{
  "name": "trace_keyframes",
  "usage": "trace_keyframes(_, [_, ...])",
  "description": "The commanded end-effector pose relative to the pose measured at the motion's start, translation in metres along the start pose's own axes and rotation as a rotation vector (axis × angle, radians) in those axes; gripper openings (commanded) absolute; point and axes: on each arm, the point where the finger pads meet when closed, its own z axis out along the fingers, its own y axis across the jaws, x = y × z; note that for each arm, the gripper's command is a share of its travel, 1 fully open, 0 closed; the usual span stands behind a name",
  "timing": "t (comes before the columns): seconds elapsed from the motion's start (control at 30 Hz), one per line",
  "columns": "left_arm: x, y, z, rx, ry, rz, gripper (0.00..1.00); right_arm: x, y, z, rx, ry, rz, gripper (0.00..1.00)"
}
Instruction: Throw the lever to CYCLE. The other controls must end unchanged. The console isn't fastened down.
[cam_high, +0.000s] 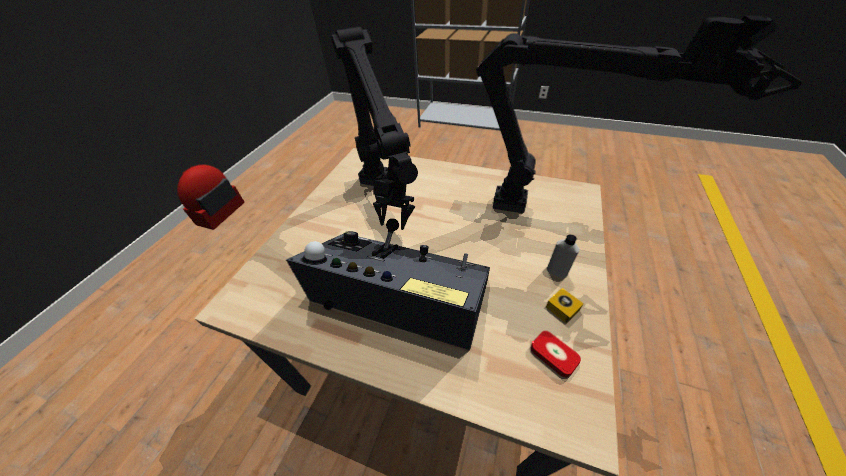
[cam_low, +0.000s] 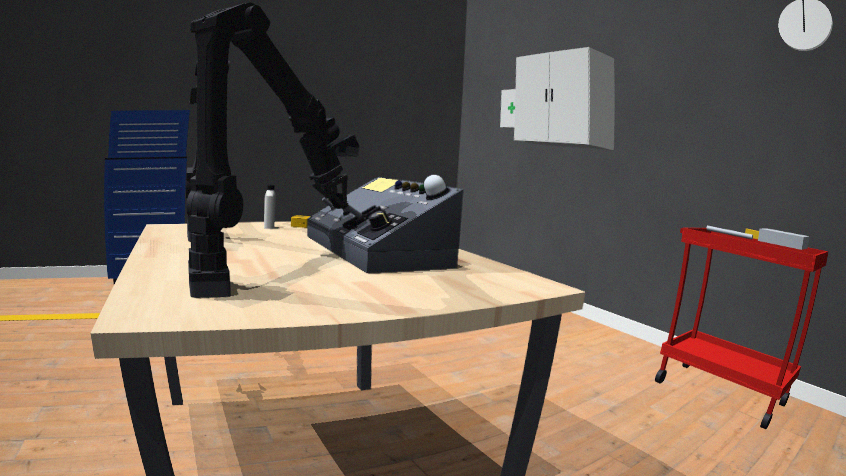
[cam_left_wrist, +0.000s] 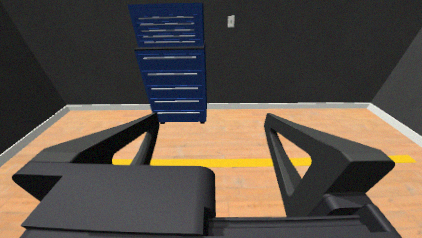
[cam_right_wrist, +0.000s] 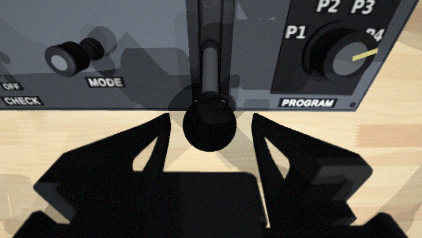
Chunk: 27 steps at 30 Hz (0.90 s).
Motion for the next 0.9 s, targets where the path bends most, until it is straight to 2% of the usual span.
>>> trace_keyframes(0.0, [-0.02, 0.006, -0.007, -0.009, -0.031, -0.009, 1.0, -0.027, 0.009, -0.016, -0.031, -0.042, 0.015, 0.7])
trace_keyframes(0.87, [-0.02, 0.006, -0.007, -0.009, -0.031, -0.009, 1.0, -0.026, 0.012, -0.009, -0.018, -0.025, 0.008, 0.7])
